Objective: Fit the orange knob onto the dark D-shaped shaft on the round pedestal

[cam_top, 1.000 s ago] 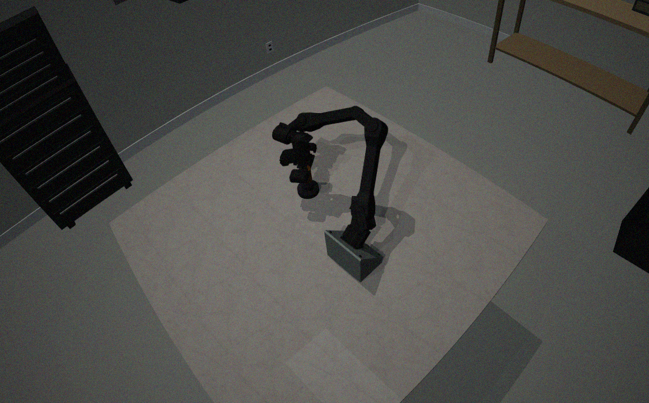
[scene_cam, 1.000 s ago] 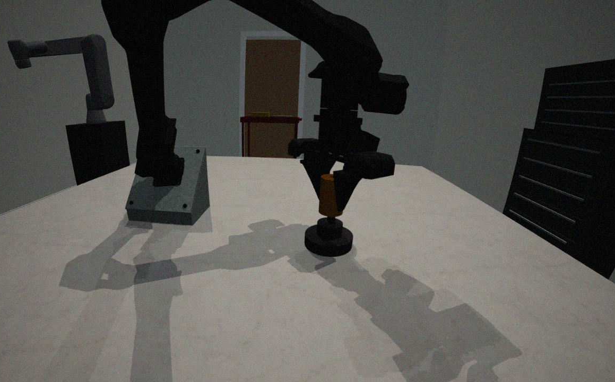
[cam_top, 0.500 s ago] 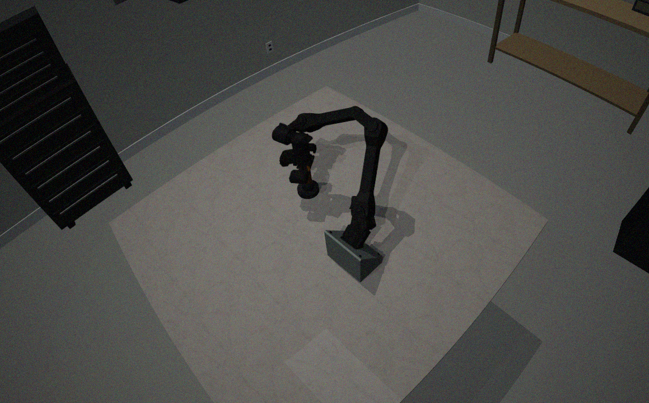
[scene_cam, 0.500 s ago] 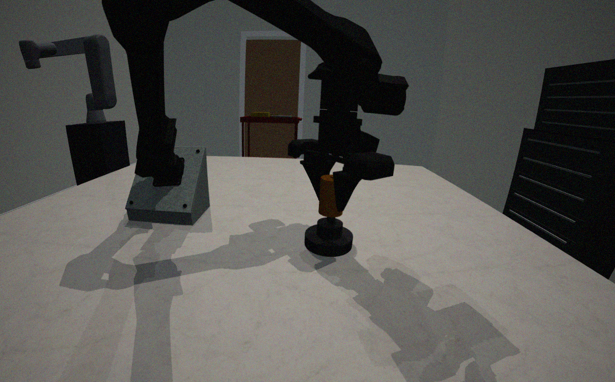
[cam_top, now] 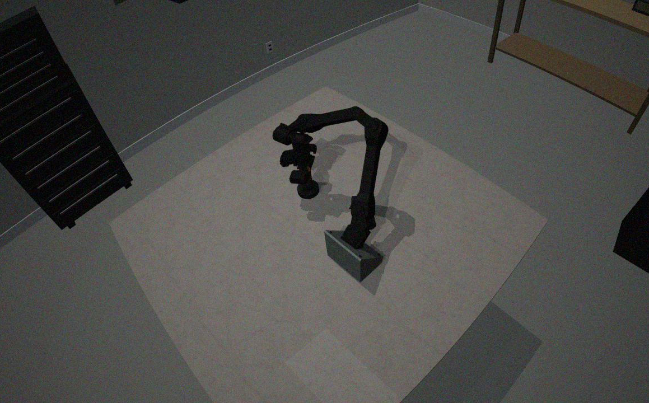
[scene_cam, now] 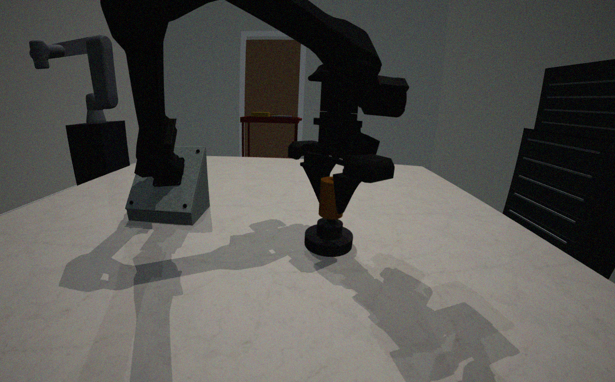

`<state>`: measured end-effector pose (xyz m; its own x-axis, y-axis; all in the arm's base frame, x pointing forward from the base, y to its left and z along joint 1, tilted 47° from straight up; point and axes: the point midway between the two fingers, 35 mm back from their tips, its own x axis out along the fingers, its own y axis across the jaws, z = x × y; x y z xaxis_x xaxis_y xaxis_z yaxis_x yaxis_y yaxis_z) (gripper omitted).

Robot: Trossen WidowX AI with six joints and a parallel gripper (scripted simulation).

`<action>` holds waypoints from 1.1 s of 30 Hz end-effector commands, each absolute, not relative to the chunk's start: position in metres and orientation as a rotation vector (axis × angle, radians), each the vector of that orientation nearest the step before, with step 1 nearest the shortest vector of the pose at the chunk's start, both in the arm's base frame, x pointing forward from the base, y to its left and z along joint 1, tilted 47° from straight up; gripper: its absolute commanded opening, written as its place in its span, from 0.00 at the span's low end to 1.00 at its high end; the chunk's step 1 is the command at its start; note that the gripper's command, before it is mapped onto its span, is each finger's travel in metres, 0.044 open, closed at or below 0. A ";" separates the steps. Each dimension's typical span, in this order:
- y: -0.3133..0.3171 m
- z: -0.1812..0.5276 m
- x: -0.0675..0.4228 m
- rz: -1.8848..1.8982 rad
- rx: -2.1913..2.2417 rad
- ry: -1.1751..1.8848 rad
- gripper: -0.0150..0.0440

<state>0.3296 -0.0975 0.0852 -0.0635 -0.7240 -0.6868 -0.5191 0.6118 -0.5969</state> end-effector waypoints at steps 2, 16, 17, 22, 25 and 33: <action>-0.098 0.085 0.330 -0.229 -1.029 1.724 0.25; -0.101 0.081 0.331 -0.204 -1.051 1.732 0.25; -0.102 0.081 0.331 -0.207 -1.048 1.731 0.25; -0.105 0.077 0.330 -0.234 -1.025 1.722 0.25; -0.106 0.075 0.329 -0.252 -1.010 1.717 0.25; -0.107 0.075 0.329 -0.256 -1.002 1.714 0.25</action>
<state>0.3292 -0.1077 0.0748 -0.0632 -0.7240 -0.6869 -0.4871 0.6231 -0.6119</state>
